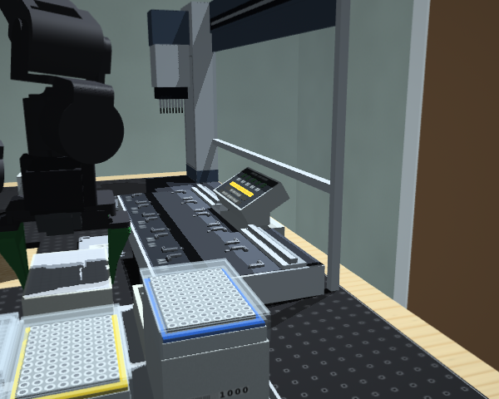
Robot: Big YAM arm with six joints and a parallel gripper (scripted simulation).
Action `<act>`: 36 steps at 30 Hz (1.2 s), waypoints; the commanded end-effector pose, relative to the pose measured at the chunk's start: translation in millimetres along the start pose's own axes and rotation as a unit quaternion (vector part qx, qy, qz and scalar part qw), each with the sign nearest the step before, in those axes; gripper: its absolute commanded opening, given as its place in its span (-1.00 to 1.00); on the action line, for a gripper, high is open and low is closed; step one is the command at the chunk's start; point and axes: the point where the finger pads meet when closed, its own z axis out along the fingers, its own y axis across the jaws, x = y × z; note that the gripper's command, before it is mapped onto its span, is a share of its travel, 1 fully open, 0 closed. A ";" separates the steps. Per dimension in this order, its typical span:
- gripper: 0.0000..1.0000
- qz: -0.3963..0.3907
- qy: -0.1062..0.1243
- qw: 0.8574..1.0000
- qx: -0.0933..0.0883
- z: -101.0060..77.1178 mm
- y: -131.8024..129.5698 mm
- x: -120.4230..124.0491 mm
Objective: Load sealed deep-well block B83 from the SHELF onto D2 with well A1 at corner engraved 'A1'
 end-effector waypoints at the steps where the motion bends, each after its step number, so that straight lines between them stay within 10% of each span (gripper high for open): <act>1: -1.00 -0.006 -0.053 0.998 -0.019 -55.3 7.3 -28.5; 36: -1.00 -0.006 -0.055 0.998 -0.019 -108.5 5.5 -23.5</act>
